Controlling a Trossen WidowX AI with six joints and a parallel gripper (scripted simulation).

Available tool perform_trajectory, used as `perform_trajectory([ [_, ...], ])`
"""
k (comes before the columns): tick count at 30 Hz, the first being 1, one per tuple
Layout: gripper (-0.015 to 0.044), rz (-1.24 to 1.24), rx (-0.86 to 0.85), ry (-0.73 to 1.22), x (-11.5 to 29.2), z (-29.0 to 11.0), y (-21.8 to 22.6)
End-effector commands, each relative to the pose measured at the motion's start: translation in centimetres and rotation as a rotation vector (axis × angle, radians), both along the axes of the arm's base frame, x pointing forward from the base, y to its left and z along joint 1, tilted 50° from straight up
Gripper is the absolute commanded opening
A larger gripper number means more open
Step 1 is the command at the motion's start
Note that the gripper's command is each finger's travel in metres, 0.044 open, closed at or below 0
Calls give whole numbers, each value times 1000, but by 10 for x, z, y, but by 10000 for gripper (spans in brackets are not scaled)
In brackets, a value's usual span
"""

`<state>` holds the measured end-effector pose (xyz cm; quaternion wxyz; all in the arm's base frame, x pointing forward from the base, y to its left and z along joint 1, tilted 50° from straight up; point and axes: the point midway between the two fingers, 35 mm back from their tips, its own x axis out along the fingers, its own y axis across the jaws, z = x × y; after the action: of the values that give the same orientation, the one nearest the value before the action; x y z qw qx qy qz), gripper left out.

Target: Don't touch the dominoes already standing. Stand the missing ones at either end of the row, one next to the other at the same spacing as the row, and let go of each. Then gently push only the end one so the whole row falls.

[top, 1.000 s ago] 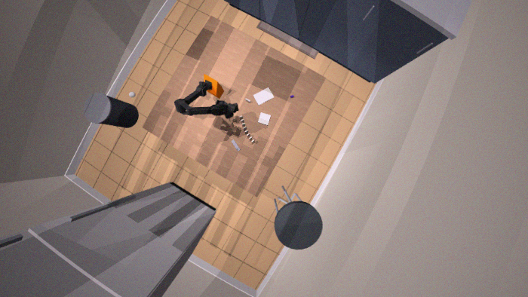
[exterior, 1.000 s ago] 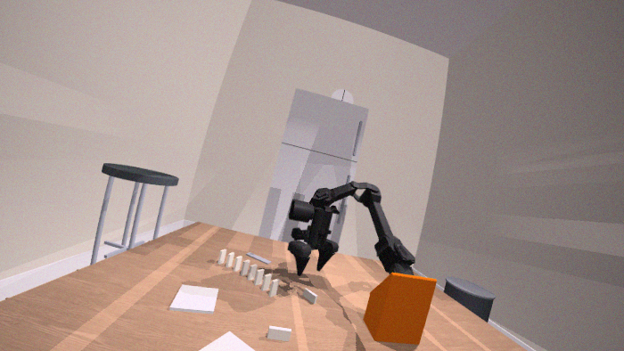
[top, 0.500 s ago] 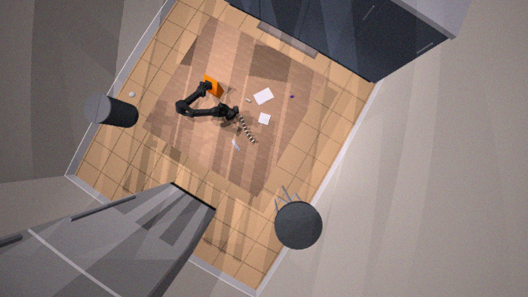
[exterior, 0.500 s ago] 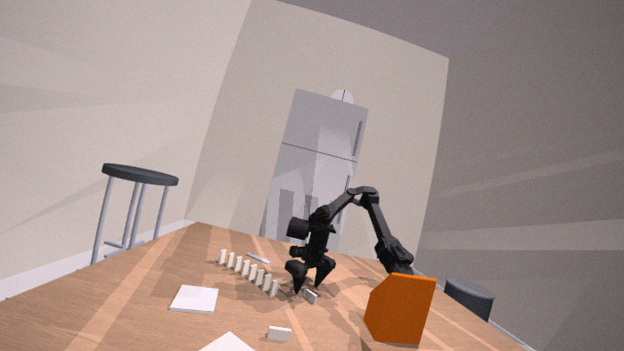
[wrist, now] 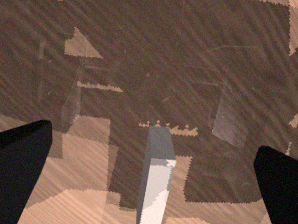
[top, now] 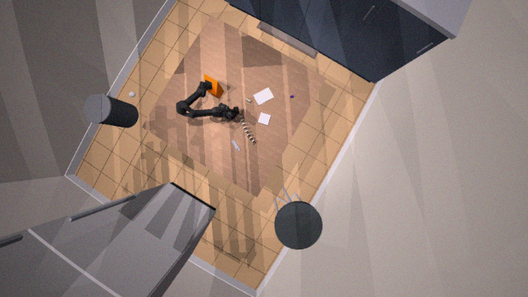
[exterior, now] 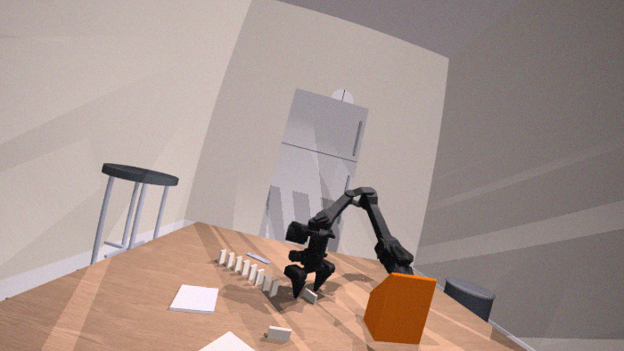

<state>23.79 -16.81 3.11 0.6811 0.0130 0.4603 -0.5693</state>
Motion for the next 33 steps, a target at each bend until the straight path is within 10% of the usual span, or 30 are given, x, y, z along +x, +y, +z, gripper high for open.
perform_trajectory([
  [1, 414, 4, 1, 5, 0, -1, -1],
  [16, 21, 4, 1, 5, 0, -1, -1],
  [33, 21, 4, 4, 5, 10, 47, 63],
])
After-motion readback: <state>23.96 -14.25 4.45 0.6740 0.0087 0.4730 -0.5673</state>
